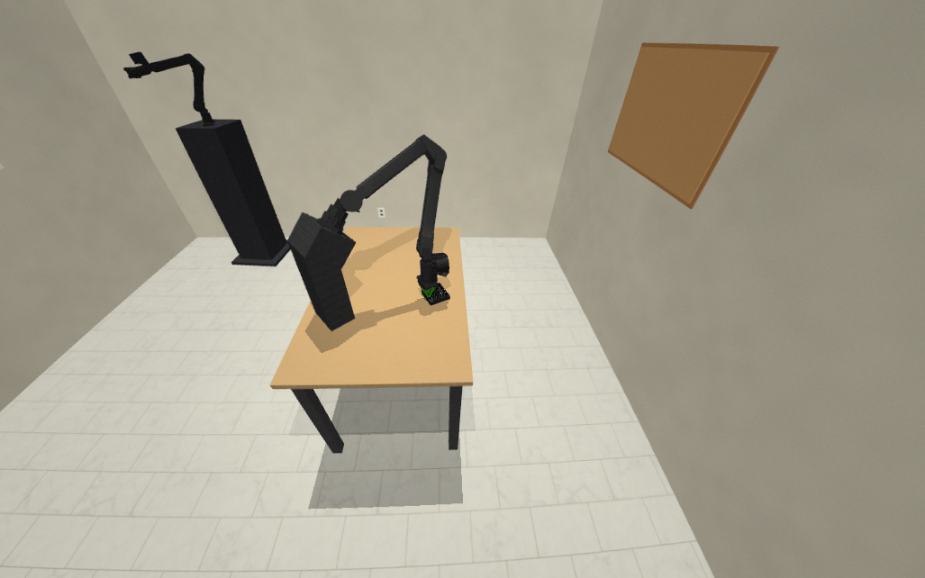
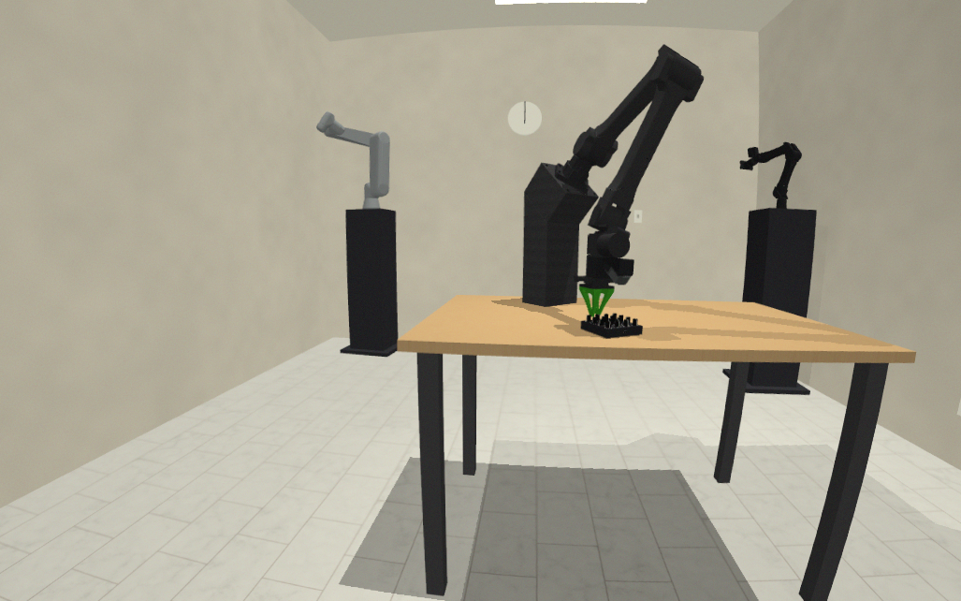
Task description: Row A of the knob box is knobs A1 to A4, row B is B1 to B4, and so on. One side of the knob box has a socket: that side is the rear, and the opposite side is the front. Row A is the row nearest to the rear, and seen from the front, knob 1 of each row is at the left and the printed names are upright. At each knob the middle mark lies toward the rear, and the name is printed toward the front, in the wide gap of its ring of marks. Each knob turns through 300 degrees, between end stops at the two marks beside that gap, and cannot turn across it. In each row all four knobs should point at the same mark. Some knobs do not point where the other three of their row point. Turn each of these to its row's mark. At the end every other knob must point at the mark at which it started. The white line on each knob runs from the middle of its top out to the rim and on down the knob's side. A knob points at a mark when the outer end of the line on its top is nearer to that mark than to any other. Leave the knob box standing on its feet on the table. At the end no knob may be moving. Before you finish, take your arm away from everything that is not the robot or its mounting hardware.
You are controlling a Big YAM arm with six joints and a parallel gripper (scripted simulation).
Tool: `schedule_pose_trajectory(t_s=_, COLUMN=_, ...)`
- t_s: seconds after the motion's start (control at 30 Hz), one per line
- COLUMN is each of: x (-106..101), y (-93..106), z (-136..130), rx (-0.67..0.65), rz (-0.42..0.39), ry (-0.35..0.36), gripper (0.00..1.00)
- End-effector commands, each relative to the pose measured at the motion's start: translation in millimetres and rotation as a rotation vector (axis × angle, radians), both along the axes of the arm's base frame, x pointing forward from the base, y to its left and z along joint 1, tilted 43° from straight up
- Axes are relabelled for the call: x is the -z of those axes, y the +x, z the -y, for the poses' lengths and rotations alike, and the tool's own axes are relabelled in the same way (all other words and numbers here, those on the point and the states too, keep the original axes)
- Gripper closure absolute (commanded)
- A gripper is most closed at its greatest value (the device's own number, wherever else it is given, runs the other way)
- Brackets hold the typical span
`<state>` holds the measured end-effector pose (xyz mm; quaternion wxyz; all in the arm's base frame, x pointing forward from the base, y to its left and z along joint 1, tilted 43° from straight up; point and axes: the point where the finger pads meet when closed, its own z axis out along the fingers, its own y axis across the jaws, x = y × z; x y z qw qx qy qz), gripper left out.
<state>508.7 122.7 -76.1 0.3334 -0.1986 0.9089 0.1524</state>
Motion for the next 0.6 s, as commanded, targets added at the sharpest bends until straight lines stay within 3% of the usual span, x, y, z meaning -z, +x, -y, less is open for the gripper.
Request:
schedule_pose_trajectory(t_s=0.0, x=1.7, y=5.0, z=-4.6, rx=0.003, rz=0.008, ry=0.005, gripper=0.82)
schedule_pose_trajectory(t_s=0.57, x=1.3, y=4.5, z=-5.1, rx=0.000, rz=0.008, ry=0.006, gripper=0.82)
